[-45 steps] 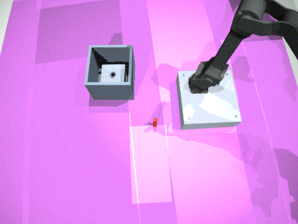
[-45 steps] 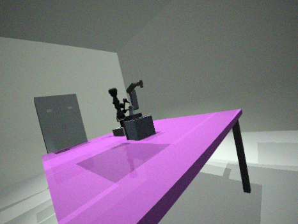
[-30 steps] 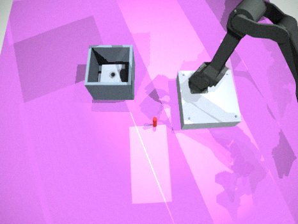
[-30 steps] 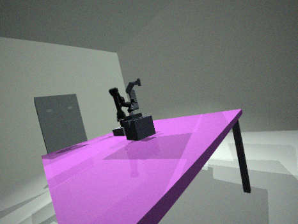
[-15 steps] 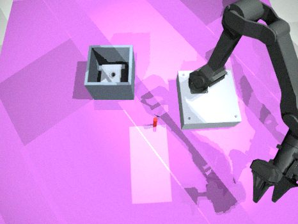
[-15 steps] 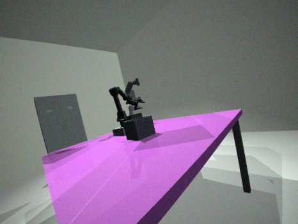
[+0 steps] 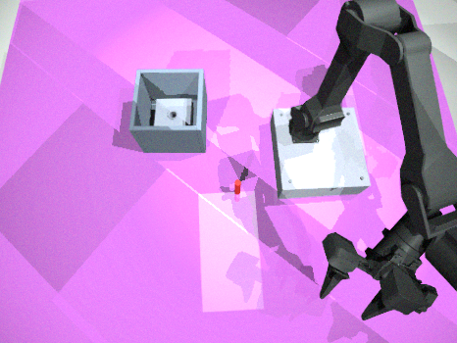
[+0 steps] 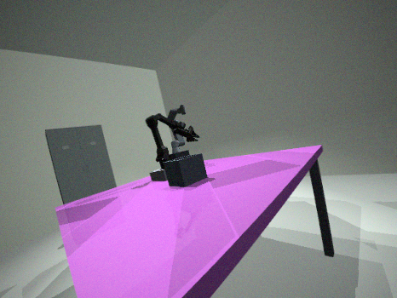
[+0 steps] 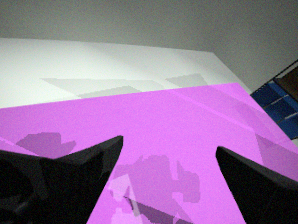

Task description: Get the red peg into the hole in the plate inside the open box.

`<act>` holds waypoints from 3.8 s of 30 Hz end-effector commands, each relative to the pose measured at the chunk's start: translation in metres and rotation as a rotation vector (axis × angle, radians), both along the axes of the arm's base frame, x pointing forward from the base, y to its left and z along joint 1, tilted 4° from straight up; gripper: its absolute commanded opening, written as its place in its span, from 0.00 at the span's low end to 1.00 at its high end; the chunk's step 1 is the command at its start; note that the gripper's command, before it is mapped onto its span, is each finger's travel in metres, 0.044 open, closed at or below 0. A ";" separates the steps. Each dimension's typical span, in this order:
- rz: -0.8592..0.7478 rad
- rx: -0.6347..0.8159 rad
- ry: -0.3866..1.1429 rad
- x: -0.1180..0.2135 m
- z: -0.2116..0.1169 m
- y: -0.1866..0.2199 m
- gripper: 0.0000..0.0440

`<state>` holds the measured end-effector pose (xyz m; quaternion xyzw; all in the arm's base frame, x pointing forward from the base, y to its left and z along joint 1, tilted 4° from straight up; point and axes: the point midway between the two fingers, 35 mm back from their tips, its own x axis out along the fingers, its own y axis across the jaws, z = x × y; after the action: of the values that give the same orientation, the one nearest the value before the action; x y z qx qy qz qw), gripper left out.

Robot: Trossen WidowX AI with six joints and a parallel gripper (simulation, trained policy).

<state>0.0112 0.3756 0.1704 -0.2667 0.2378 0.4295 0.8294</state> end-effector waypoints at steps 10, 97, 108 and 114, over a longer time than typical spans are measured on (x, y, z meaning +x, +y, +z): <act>-0.389 0.029 0.232 0.073 -0.007 -0.028 0.90; -2.230 0.198 0.932 0.144 -0.180 -0.264 0.90; -2.231 0.231 0.944 0.151 -0.201 -0.260 0.43; -2.196 0.232 0.967 0.156 -0.207 -0.254 0.10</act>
<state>0.1658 0.1185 -0.0331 0.3427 0.5776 -0.4383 0.5974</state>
